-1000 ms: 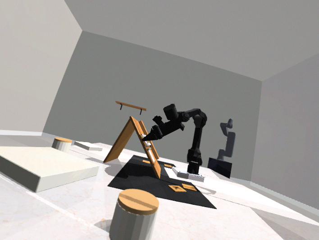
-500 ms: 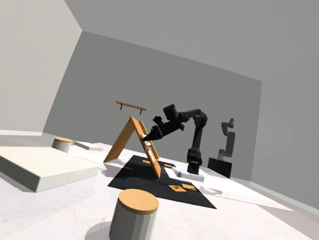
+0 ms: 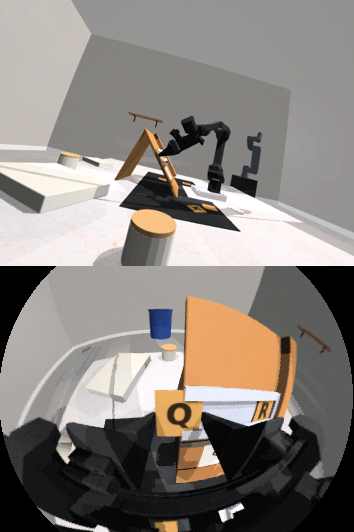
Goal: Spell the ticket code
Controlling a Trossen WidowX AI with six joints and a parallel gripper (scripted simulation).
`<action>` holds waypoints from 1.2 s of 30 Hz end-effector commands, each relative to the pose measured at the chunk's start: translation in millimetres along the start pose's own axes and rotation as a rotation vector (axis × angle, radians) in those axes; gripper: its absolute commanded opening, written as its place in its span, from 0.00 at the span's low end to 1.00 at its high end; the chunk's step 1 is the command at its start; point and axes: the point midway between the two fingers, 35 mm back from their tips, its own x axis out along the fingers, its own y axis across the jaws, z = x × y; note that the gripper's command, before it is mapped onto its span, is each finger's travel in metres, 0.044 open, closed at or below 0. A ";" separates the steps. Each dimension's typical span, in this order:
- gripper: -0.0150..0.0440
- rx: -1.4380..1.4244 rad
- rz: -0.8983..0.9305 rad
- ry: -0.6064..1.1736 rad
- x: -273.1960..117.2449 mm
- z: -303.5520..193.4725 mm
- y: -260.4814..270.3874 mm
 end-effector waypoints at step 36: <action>0.25 0.002 0.005 -0.006 -1.4 2.1 -20.1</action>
